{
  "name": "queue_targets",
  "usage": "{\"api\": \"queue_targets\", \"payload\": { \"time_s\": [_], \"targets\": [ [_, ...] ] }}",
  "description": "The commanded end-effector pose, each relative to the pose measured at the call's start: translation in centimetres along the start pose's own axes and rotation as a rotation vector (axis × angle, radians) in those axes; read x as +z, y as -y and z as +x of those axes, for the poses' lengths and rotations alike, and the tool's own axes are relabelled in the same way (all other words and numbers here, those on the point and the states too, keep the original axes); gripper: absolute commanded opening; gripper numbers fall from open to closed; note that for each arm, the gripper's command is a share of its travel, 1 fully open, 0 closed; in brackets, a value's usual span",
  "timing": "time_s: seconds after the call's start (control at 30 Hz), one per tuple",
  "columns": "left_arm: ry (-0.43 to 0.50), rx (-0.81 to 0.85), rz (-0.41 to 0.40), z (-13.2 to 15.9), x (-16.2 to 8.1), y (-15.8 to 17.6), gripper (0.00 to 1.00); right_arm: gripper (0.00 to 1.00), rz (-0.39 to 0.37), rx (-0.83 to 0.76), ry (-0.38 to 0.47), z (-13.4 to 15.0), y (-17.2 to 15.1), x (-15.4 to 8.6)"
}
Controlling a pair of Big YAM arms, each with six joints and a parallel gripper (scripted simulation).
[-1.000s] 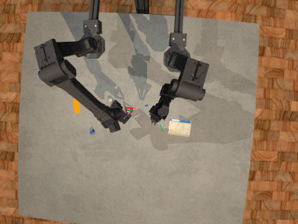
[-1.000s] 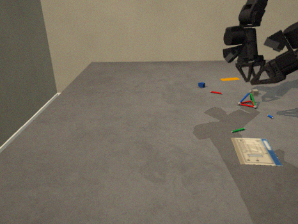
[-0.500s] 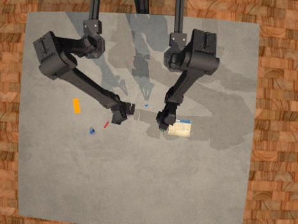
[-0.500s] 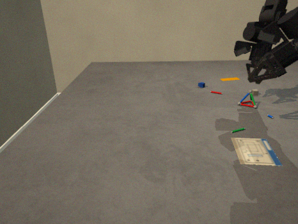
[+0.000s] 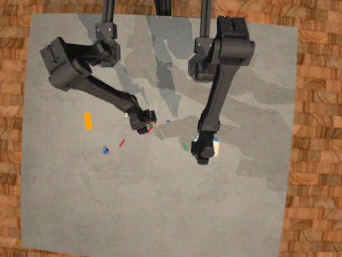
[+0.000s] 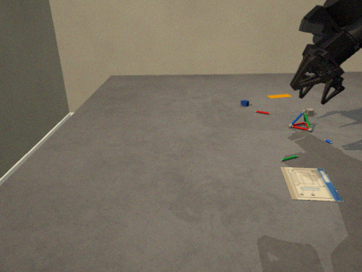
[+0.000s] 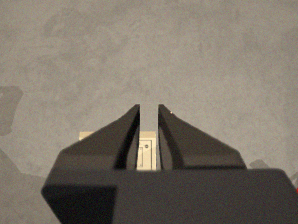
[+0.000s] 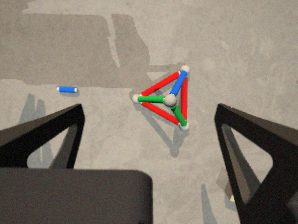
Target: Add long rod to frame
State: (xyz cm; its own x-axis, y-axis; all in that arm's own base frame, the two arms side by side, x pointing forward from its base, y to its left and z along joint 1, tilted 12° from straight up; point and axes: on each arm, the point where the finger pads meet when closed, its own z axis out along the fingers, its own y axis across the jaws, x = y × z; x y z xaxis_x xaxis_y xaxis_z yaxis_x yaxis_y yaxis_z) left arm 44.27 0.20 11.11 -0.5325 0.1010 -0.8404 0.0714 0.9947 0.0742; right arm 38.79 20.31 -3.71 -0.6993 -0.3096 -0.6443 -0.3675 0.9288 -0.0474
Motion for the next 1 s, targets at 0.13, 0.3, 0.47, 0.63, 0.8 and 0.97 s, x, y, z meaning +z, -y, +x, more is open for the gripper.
{"api": "queue_targets", "payload": {
  "time_s": [0.13,0.3,0.47,0.63,0.8,0.97],
  "targets": [
    [-0.010,-0.078,-0.046,-3.8,0.5,-2.7,0.14,1.00,-0.010,-0.185,0.082,0.2,-0.2,0.7],
    [0.005,-0.070,-0.062,-5.4,0.5,-3.6,0.14,1.00,-0.014,-0.156,0.096,0.0,-0.3,0.7],
    [0.005,-0.067,-0.057,-5.5,0.5,-3.3,0.14,1.00,-0.014,-0.156,0.096,0.0,-0.3,0.7],
    [0.005,-0.067,-0.057,-5.5,0.5,-3.3,0.14,1.00,-0.014,-0.156,0.096,0.0,-0.3,0.7],
    [0.005,-0.067,-0.057,-5.5,0.5,-3.3,0.14,1.00,0.013,-0.139,0.103,-0.9,1.8,-0.8],
    [-0.002,-0.064,-0.050,-4.5,0.5,-2.9,0.14,1.00,0.083,-0.049,0.147,-3.6,7.4,-3.7]
  ]
}}
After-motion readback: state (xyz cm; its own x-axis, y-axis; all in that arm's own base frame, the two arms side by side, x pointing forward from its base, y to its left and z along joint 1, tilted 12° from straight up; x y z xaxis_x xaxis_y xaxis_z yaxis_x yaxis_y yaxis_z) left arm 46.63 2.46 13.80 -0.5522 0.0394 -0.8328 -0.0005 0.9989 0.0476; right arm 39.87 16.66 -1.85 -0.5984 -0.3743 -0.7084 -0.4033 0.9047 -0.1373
